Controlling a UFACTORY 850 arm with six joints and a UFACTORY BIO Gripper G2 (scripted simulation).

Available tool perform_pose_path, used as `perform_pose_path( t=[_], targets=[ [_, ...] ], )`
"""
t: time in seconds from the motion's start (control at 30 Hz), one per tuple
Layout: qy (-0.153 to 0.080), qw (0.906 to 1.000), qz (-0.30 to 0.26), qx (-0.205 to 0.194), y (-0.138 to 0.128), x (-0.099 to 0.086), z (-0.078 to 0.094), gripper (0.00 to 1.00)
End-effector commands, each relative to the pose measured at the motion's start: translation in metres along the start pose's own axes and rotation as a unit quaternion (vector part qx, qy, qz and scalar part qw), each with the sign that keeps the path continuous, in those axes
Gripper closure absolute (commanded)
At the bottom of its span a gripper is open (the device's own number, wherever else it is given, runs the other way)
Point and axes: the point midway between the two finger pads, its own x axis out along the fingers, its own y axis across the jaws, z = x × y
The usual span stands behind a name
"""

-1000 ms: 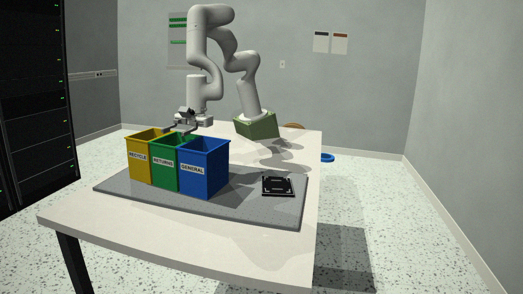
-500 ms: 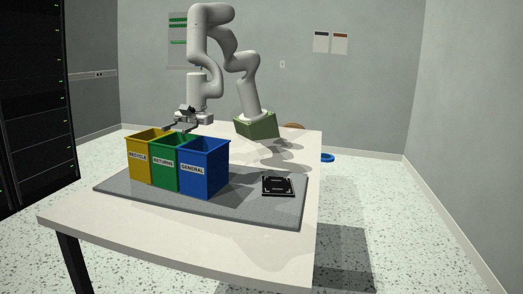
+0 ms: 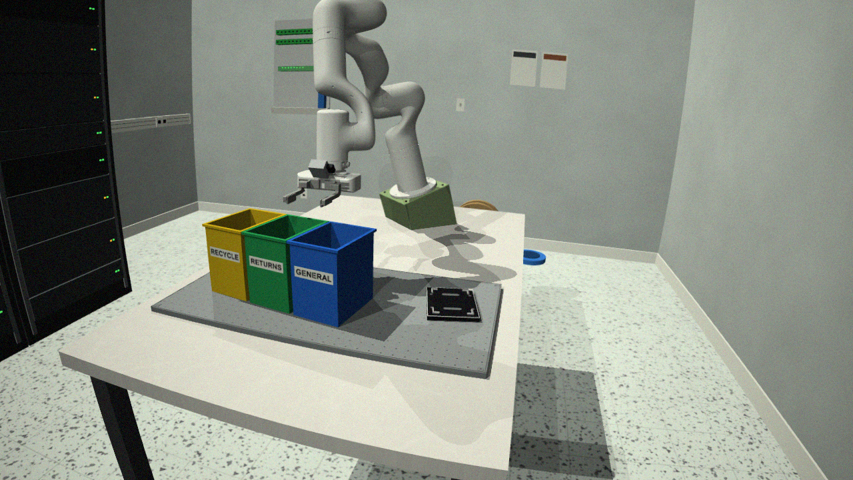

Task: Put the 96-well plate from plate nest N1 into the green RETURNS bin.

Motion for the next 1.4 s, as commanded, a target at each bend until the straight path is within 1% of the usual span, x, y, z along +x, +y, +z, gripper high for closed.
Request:
perform_pose_path(
  t=[0.0,0.07,0.57,0.63,0.87,1.37],
  targets=[
    [-0.002,1.0000,0.000,-0.001,0.012,-0.017,0.010,0.82],
    [-0.002,1.0000,0.000,-0.001,0.012,-0.017,0.010,0.82],
    [-0.002,1.0000,0.000,-0.001,0.054,-0.073,0.037,0.82],
    [-0.002,1.0000,0.000,-0.001,0.054,-0.073,0.037,0.82],
    [-0.002,1.0000,0.000,-0.001,0.074,-0.099,0.050,0.82],
    [-0.002,1.0000,0.000,-0.001,0.075,-0.101,0.051,0.82]
  ],
)
